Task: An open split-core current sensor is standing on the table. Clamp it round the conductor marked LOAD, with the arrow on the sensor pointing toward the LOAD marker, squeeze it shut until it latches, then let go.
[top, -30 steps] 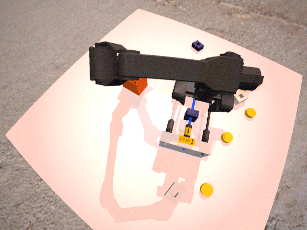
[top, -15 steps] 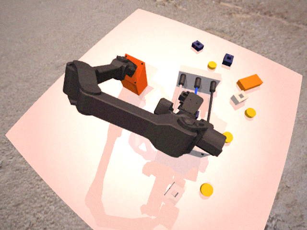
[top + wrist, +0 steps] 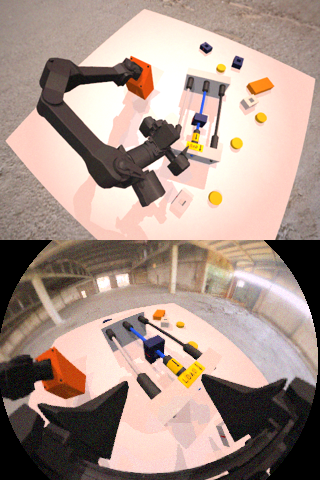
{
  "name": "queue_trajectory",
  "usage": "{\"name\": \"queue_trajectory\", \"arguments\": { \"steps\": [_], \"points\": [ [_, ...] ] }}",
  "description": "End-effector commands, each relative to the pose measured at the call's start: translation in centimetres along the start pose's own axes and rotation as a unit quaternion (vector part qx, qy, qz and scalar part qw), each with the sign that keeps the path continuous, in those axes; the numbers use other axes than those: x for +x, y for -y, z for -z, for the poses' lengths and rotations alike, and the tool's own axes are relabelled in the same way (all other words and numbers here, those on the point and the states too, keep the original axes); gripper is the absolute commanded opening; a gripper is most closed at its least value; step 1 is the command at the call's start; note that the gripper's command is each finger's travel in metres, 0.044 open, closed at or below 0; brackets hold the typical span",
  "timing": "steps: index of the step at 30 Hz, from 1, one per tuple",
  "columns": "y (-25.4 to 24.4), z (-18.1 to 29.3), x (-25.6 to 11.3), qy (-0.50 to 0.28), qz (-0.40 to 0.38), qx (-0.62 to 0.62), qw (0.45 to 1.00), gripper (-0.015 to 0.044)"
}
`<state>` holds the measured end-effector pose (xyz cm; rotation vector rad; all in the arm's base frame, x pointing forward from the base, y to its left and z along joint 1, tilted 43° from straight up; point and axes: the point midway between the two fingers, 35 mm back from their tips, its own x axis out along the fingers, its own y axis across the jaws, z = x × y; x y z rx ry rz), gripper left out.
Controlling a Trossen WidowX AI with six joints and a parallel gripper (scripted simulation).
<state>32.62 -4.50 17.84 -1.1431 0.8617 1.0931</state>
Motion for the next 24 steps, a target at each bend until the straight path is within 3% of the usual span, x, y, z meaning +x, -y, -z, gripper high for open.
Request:
{"name": "queue_trajectory", "arguments": {
  "steps": [1, 14, 19, 24],
  "points": [
    [0.0, 0.1, -0.1, -0.002, 0.001, 0.001, 1.000, 0.0440],
    [0.0, -0.2, 0.6, -0.016, -0.016, -0.004, 1.000, 0.0440],
    [-0.6, -2.7, 5.2, -0.135, -0.119, -0.059, 0.982, 0.0440],
    [-0.9, -5.8, 8.6, -0.278, -0.171, -0.146, 0.934, 0.0440]
  ]
}}
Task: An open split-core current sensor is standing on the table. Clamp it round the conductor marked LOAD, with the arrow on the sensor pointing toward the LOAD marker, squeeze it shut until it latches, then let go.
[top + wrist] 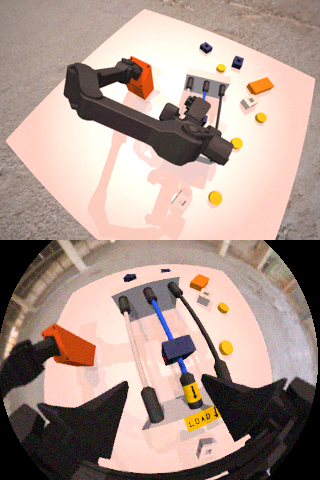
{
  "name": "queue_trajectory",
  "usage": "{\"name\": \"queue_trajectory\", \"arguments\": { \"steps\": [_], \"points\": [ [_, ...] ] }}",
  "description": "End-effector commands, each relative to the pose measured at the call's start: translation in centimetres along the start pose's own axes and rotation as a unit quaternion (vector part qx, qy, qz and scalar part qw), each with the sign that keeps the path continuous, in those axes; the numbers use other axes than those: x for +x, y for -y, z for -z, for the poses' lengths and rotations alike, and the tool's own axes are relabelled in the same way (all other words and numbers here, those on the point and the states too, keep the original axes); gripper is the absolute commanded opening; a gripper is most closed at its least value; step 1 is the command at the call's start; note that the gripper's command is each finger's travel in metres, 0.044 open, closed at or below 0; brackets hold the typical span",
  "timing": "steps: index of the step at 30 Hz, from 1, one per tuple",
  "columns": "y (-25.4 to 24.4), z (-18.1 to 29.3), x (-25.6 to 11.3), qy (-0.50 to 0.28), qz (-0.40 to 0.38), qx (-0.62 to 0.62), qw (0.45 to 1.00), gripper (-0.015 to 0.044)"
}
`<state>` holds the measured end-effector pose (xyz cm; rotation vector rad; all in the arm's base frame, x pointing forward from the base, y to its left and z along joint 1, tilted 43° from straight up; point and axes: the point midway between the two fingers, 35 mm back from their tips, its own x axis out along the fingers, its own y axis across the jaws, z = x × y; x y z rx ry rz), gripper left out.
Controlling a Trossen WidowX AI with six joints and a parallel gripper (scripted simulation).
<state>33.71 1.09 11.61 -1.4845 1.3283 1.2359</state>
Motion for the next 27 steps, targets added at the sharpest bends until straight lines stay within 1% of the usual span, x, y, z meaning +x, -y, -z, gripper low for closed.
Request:
{"name": "queue_trajectory", "arguments": {
  "steps": [1, 4, 6, 27],
  "points": [
    [0.9, -2.9, 0.4, -0.105, -0.017, -0.053, 0.993, 0.0440],
    [1.7, -5.9, 0.6, -0.208, -0.011, -0.106, 0.972, 0.0440],
    [2.1, -7.3, 0.5, -0.253, -0.002, -0.129, 0.959, 0.0440],
    [2.1, -7.5, 0.4, -0.259, 0.000, -0.132, 0.957, 0.0440]
  ]
}}
